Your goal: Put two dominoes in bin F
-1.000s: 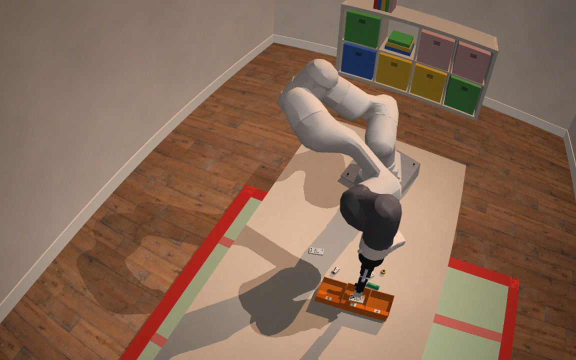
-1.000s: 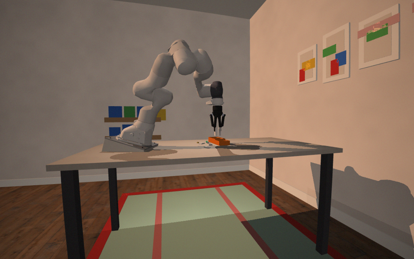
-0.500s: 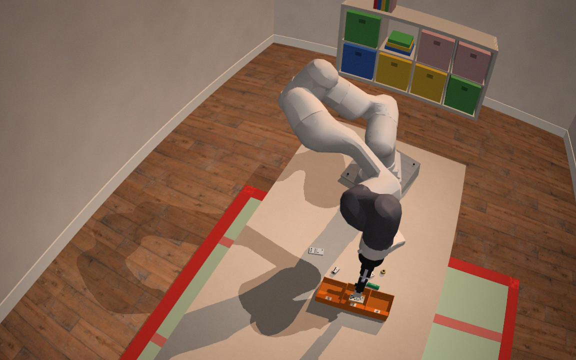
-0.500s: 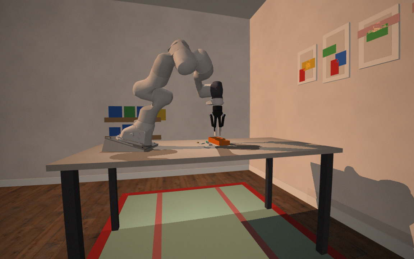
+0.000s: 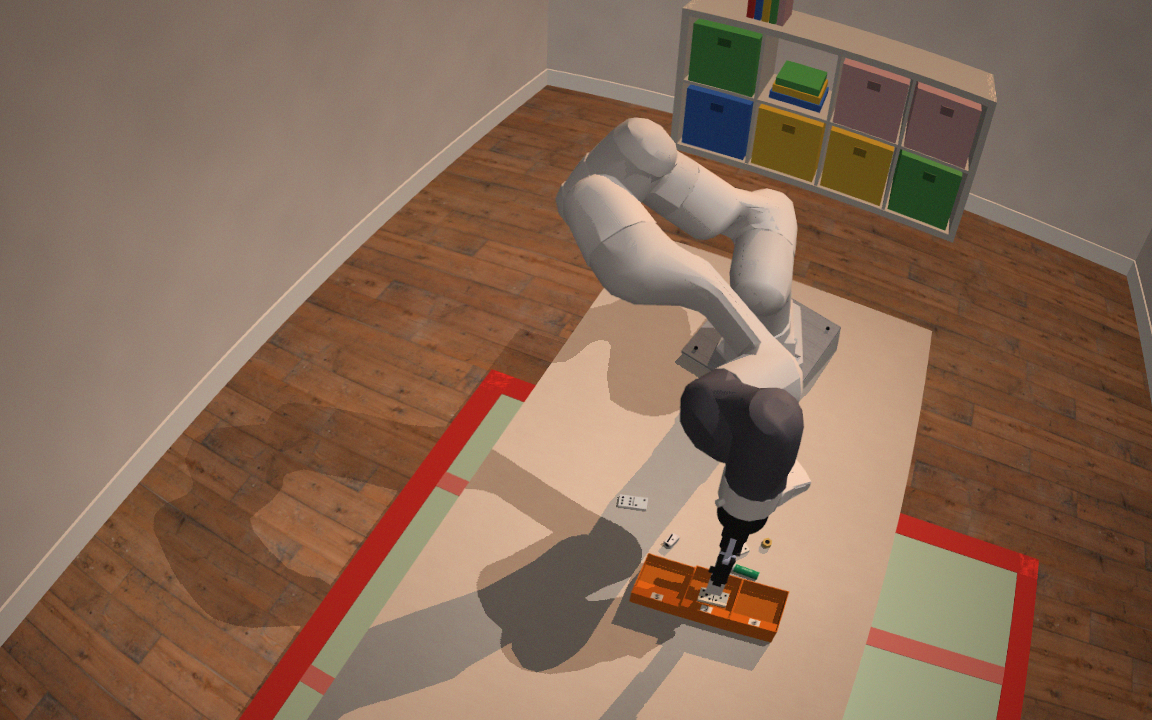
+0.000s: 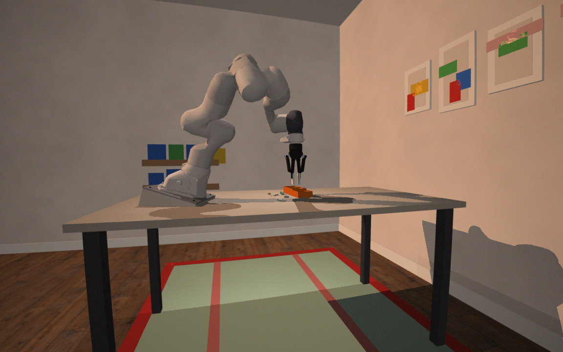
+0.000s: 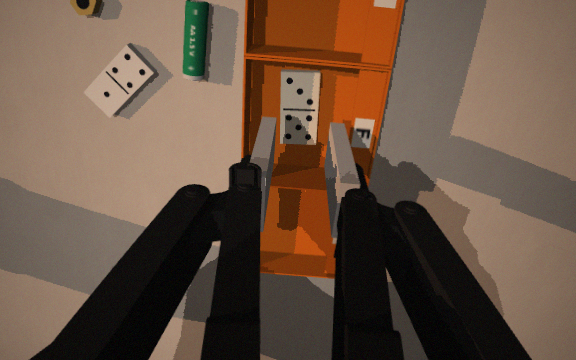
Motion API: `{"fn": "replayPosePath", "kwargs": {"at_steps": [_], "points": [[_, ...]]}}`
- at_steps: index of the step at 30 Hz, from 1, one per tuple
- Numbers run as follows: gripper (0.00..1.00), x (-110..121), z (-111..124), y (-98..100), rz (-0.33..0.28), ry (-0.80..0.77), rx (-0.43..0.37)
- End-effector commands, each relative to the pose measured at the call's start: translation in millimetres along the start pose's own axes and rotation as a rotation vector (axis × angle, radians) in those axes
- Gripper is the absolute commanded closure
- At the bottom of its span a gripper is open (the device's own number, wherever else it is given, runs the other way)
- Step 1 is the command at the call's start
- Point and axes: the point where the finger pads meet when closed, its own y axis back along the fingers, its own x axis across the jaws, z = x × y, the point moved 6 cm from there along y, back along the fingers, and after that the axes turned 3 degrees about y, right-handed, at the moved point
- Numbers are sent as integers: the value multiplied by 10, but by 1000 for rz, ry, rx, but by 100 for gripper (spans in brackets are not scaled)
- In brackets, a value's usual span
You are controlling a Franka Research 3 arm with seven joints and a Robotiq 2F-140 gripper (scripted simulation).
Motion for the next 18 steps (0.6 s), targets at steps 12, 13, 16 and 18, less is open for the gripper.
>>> {"fn": "replayPosePath", "kwargs": {"at_steps": [12,13,16,18], "points": [[81,-22,12,10,-1,1,0],[81,-22,12,10,-1,1,0],[81,-22,12,10,-1,1,0],[81,-22,12,10,-1,1,0]]}}
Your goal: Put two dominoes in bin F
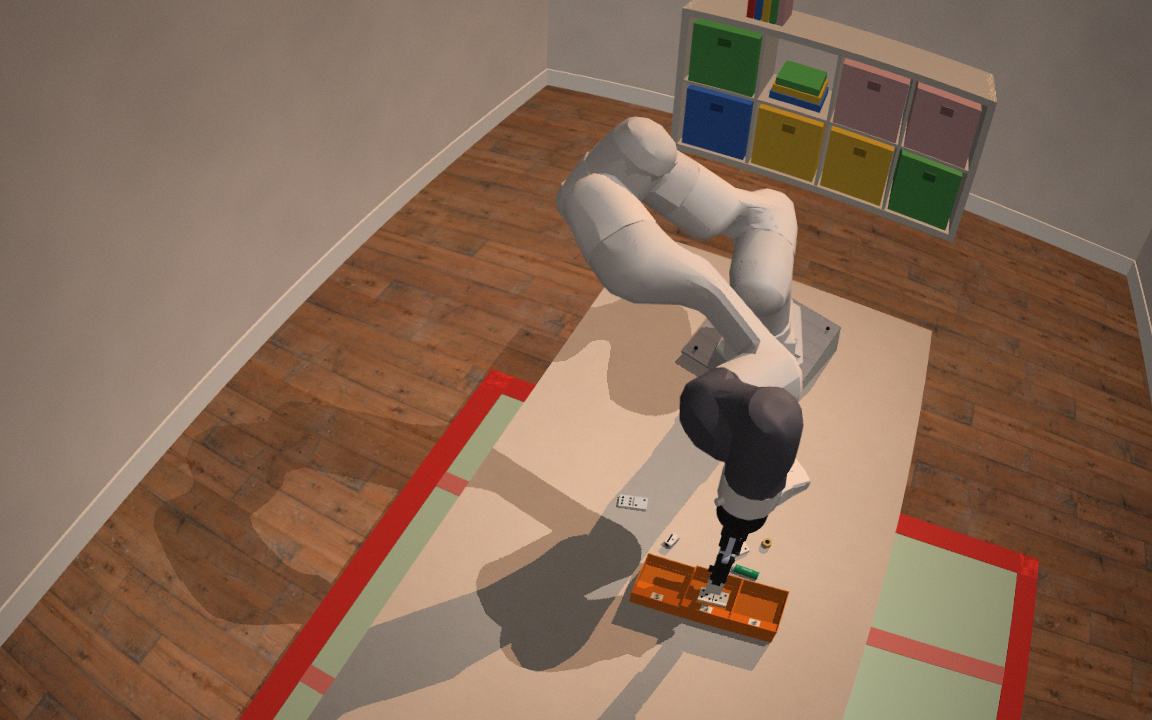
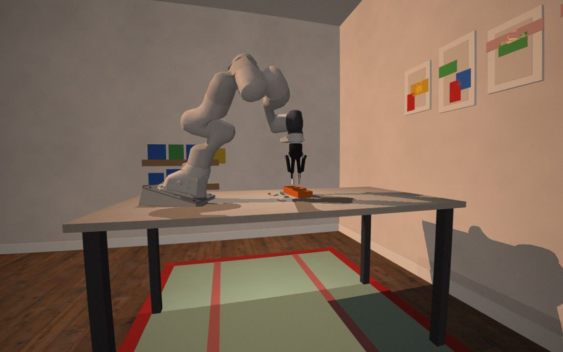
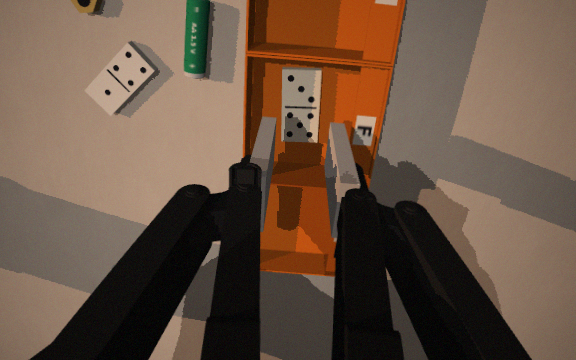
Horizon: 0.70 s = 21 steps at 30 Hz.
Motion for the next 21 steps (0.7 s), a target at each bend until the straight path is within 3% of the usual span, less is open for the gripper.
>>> {"fn": "replayPosePath", "kwargs": {"at_steps": [1,6,21], "points": [[75,-67,62,7,-2,53,1],[75,-336,379,21,-2,209,1],[75,-1037,1205,58,-2,211,1]]}}
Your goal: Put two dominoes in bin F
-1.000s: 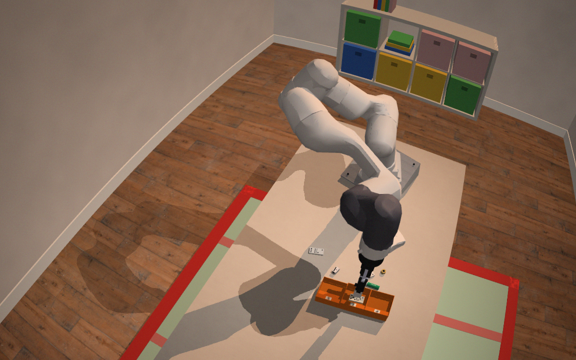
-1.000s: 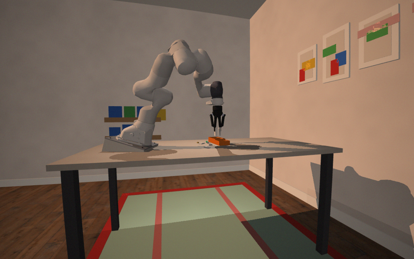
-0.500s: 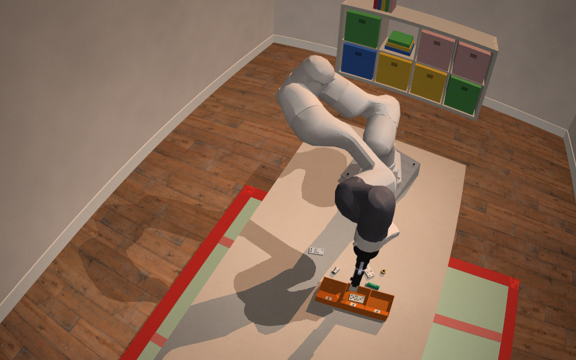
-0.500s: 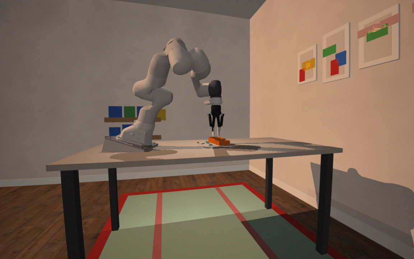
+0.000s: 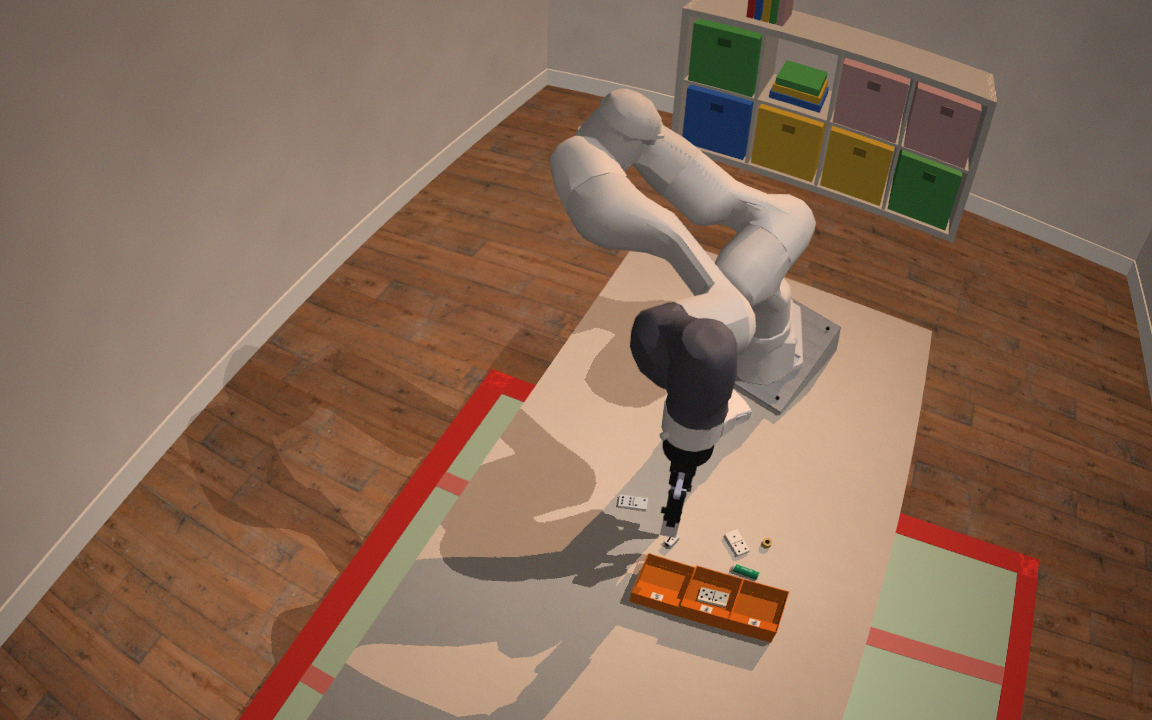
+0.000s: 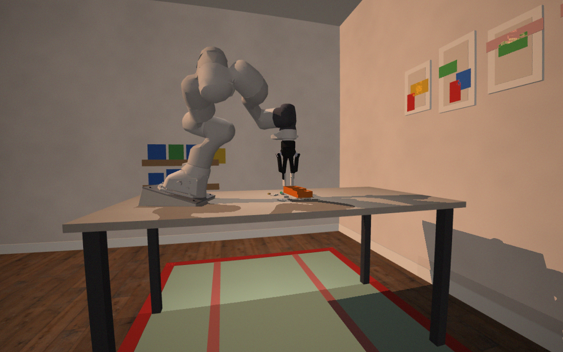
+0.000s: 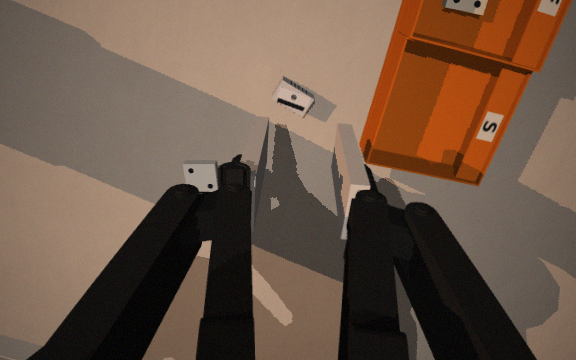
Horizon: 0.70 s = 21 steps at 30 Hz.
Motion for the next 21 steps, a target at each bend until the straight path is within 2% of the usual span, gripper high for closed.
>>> {"fn": "replayPosePath", "kwargs": {"at_steps": [1,10,21], "points": [[75,-234,221,24,0,92,-5],[75,-775,721,50,0,92,-5],[75,-792,722,50,0,92,-5]]}}
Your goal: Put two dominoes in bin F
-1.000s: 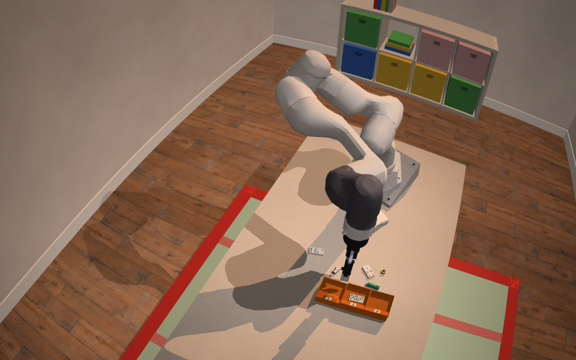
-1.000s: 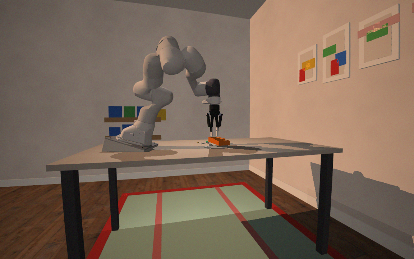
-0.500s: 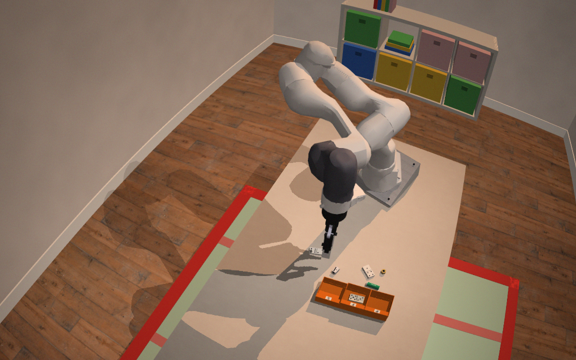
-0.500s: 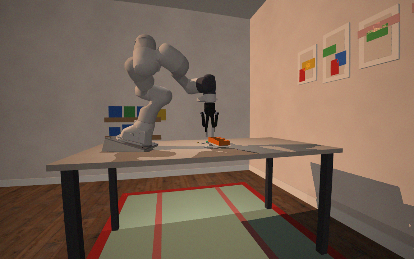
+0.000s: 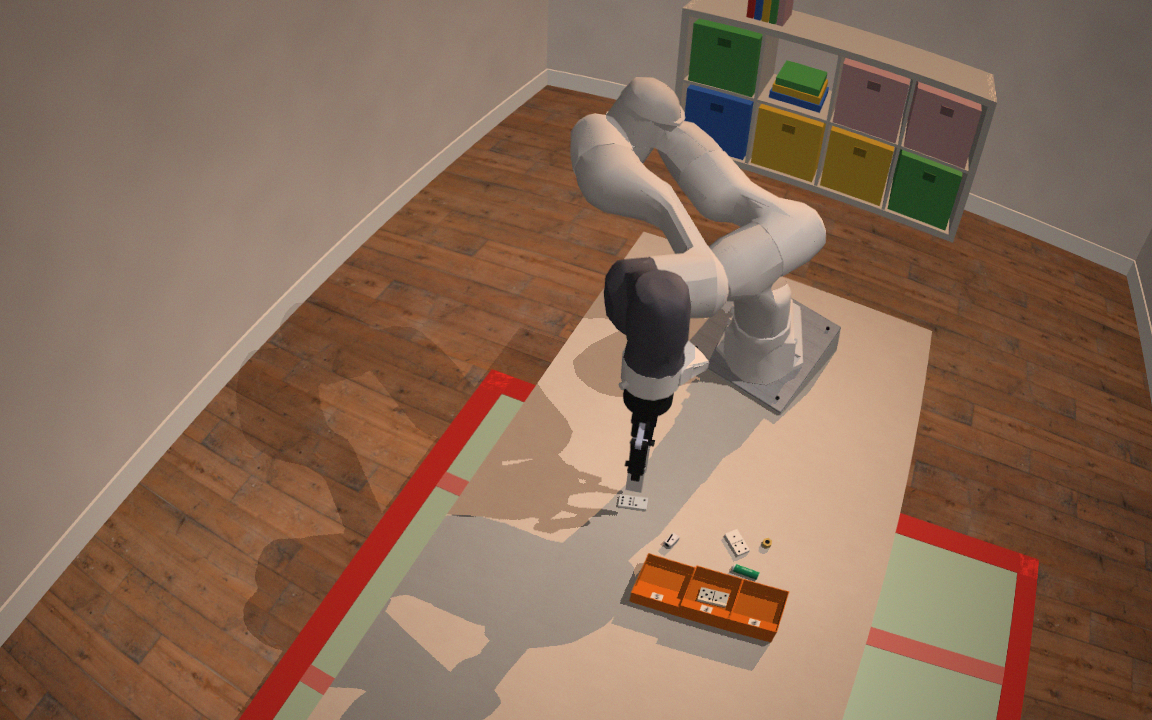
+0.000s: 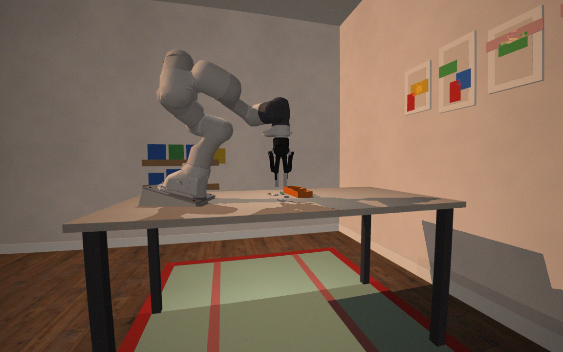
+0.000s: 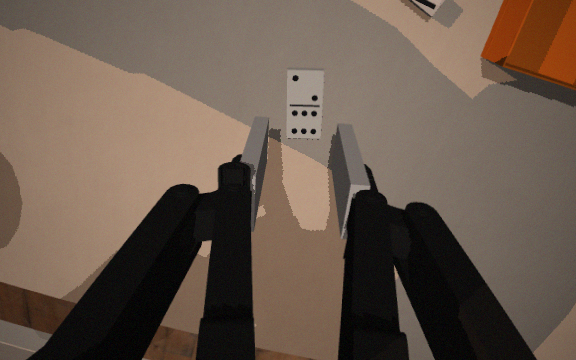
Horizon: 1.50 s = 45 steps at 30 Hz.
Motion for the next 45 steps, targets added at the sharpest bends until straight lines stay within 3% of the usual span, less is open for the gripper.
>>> {"fn": "replayPosePath", "kwargs": {"at_steps": [1,45], "points": [[75,-14,3,2,-2,62,-4],[75,25,-3,-38,-2,62,-4]]}}
